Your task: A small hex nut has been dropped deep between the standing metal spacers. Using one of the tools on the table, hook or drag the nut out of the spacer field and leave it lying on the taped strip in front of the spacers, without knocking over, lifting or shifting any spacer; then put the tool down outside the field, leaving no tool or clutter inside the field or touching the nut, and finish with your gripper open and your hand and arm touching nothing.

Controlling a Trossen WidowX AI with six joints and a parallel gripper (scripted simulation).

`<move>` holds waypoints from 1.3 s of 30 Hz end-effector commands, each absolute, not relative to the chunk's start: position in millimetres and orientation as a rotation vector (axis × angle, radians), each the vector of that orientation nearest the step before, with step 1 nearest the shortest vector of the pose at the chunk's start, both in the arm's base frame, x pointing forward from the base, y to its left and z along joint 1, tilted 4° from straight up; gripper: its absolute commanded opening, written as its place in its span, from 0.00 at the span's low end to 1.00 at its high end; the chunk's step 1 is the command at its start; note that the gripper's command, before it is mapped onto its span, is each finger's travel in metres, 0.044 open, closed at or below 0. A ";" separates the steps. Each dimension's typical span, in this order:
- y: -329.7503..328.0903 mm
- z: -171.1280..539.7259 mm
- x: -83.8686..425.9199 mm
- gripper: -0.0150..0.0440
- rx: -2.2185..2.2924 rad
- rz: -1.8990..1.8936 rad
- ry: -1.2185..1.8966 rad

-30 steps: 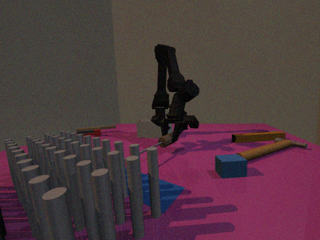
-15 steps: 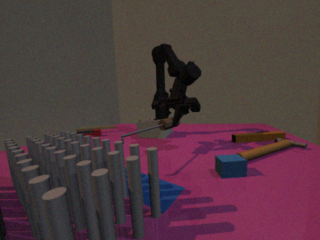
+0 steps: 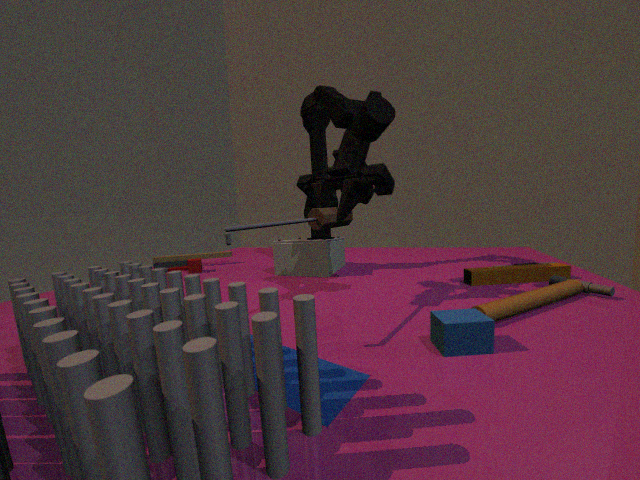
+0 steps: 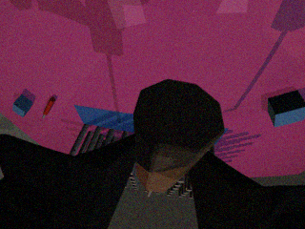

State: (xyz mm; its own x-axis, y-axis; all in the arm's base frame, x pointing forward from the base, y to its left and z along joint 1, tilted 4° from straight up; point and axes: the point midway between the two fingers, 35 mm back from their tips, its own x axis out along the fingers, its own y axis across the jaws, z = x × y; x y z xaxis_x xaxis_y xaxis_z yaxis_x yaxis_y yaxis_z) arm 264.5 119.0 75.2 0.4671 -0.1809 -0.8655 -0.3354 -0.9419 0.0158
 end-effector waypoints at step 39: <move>-101.5 97.5 328.7 0.25 -1.868 1.044 1.435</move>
